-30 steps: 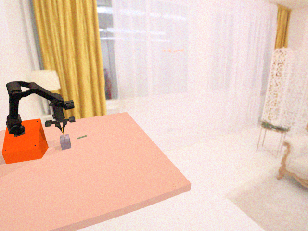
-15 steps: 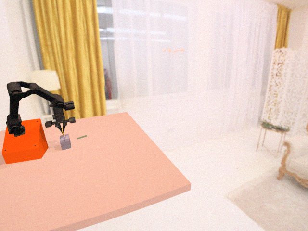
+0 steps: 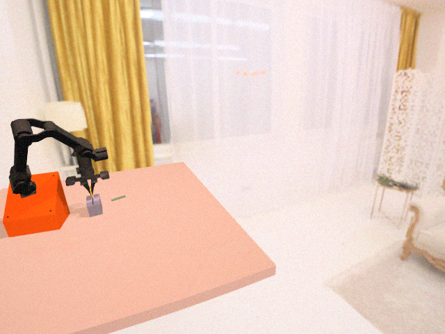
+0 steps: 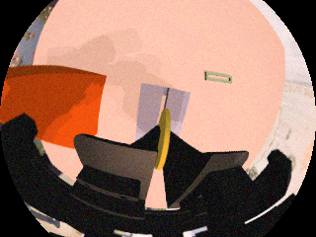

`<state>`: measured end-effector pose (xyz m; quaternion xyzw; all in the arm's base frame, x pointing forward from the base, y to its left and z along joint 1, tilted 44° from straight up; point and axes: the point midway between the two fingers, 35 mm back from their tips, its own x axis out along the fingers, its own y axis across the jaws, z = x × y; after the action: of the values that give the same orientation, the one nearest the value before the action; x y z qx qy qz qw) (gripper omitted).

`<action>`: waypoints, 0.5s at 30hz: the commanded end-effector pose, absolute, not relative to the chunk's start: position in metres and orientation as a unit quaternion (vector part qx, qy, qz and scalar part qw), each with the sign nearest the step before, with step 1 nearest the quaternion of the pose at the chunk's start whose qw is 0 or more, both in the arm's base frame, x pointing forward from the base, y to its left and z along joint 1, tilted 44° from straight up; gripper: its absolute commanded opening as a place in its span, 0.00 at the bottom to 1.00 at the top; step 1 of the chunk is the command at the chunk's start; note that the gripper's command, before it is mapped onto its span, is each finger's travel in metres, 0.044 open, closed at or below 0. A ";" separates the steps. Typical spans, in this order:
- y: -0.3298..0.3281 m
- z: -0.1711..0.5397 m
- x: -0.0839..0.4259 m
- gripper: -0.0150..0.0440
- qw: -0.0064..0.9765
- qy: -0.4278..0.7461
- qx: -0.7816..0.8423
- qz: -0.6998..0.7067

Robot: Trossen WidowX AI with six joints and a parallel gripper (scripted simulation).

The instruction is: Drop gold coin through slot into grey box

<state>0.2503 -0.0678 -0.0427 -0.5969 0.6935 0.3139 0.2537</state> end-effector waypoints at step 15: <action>-0.071 -0.046 0.249 0.43 0.254 0.693 -0.597 0.314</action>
<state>0.2494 -0.0712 -0.0466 -0.5970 0.6933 0.3143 0.2532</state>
